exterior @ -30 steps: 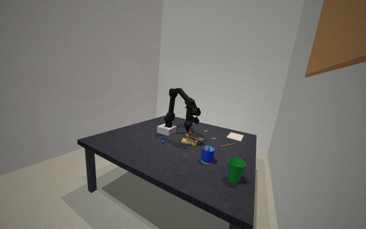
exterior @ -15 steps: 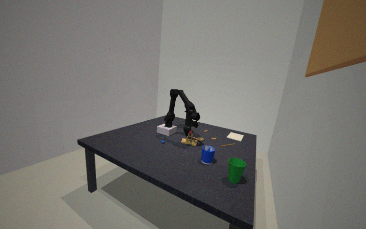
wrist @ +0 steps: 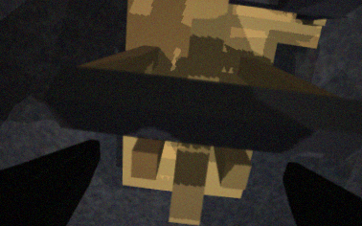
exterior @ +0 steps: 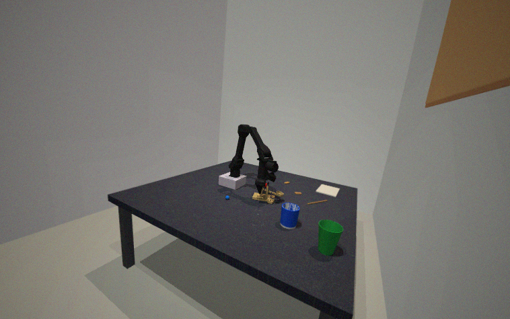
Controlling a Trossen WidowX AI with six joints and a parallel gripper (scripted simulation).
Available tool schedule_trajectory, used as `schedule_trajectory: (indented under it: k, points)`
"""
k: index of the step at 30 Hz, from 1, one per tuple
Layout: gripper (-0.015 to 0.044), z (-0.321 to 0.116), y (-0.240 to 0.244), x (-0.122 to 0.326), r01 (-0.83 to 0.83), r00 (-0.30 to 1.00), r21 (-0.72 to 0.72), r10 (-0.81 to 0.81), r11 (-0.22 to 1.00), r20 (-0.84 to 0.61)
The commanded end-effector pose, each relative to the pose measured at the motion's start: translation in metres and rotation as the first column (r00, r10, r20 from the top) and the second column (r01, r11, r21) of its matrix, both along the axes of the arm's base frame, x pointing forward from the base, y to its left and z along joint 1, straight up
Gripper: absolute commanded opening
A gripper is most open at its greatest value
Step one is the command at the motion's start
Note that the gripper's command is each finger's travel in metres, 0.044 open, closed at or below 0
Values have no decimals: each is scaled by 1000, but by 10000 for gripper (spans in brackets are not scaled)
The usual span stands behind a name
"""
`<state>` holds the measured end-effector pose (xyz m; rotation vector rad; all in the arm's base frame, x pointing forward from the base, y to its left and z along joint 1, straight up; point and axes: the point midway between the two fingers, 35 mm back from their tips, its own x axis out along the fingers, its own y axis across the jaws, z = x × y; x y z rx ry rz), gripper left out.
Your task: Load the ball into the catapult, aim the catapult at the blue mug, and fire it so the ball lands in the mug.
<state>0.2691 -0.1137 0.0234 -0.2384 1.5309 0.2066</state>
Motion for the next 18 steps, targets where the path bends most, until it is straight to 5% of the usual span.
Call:
schedule_trajectory:
  k: [1, 11, 18]
  points:
    - [440, -8, 1, -2, 4, 1000, 3, -4, 1000, -8]
    - [440, -20, 1, -2, 4, 1000, 3, -4, 1000, -9]
    - [256, -16, 0, -1, 0, 1000, 1, 0, 1000, -3]
